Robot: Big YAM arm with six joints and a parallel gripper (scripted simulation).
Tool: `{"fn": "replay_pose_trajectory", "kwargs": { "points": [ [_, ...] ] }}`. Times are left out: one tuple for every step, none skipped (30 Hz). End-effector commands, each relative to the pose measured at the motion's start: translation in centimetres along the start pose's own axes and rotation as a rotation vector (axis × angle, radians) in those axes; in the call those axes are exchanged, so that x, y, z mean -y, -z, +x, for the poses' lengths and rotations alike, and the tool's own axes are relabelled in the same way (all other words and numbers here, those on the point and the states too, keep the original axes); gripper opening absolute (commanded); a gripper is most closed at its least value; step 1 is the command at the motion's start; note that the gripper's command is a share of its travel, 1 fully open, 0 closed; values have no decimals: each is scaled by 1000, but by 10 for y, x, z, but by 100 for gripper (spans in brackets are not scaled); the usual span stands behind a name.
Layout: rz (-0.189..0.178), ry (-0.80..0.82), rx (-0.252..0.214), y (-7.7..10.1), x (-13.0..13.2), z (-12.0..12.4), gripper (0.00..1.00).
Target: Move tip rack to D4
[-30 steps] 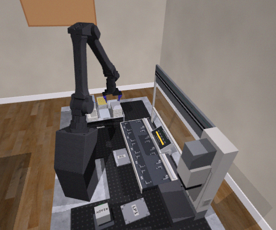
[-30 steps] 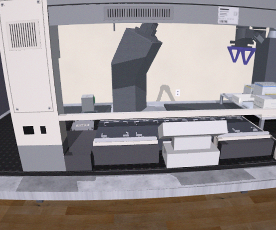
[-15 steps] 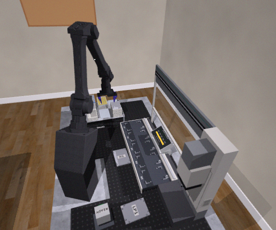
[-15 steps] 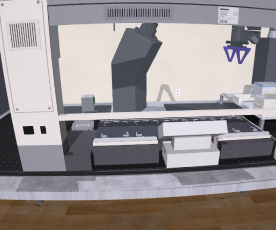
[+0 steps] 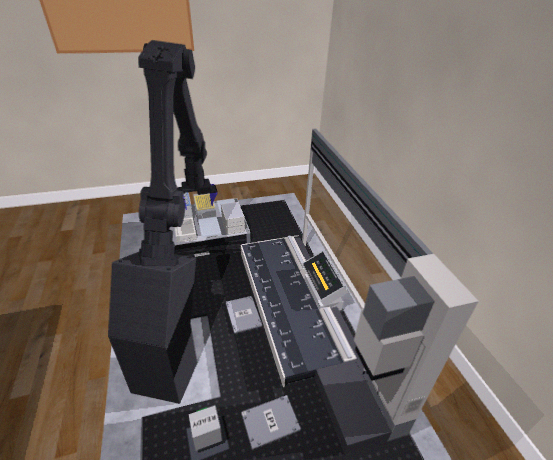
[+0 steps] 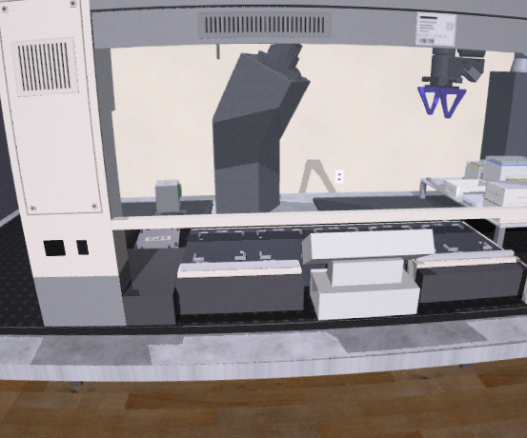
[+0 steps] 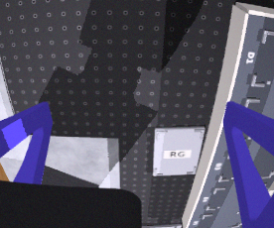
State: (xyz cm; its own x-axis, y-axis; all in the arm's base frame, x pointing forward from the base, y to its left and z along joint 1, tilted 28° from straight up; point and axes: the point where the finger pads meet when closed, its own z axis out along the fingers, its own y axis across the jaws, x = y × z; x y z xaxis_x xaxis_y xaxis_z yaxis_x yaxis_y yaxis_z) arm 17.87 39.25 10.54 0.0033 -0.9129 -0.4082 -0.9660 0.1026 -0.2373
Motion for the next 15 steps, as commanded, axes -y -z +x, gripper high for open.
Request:
{"fn": "replay_pose_trajectory", "kwargs": {
  "points": [
    [4,-20,52,12,-16,-14,100],
    [4,-21,52,12,-21,-14,100],
    [1,-20,46,9,-27,-13,100],
    [-1,-20,42,8,-33,-13,100],
    [-1,-20,42,8,-38,-13,100],
    [-1,-20,42,8,-43,-13,100],
    [0,-21,49,9,-47,-17,100],
    [-1,-21,48,9,-52,-18,100],
    [-3,-20,41,7,-58,-15,100],
    [-5,-18,30,4,-65,-11,100],
    [-7,-17,24,2,-70,-10,100],
    [-7,-17,24,2,-70,-10,100],
    [-7,-17,24,2,-70,-10,100],
    [-3,-22,50,8,-72,-25,100],
    [-5,-21,42,6,-78,-20,100]
  ]
}}
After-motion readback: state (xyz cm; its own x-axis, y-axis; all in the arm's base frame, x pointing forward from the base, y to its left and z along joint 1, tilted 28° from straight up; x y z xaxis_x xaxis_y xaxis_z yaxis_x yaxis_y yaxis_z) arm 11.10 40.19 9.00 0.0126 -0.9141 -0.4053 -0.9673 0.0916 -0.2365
